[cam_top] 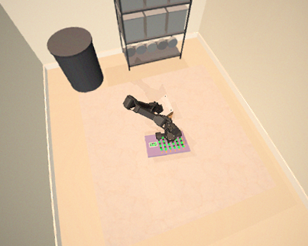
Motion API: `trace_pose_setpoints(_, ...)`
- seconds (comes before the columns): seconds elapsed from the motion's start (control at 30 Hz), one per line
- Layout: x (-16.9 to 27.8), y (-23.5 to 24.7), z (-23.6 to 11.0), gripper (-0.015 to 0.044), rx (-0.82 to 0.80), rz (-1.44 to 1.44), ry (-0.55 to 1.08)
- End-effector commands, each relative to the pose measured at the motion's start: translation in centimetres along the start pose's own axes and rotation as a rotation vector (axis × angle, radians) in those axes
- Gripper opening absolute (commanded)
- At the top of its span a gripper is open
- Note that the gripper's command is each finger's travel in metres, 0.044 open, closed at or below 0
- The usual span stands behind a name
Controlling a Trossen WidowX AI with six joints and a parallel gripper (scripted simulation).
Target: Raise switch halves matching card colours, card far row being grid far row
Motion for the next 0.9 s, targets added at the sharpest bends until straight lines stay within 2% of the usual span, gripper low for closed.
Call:
trace_pose_setpoints(0.0,0.0,0.0,0.1,0.0,-0.003,-0.004,0.001)
trace_pose_setpoints(0.07,-0.1,0.1,-0.6,0.0,-0.004,0.0,0.004)
trace_pose_setpoints(0.23,-0.3,0.2,-5.7,0.0,-0.008,-0.004,0.028)
trace_pose_setpoints(0.3,-0.3,0.1,-6.4,0.0,-0.005,-0.005,0.03)
trace_pose_setpoints(0.63,-0.3,-3.2,-6.3,0.0,-0.004,-0.006,0.029)
trace_pose_setpoints(0.77,-0.2,-3.2,-3.4,0.0,-0.005,-0.005,0.008)
trace_pose_setpoints(0.87,-0.1,-3.2,-2.9,0.0,-0.003,-0.005,0.002)
Point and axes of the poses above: the point midway between the two fingers, 35 mm back from their tips, its own z axis out along the fingers, its own y axis across the jaws, x = y × z, the point moved 2 cm from there along -z, back along the fingers, and after that the axes turned 1 degree about z, right-handed, at the moved point
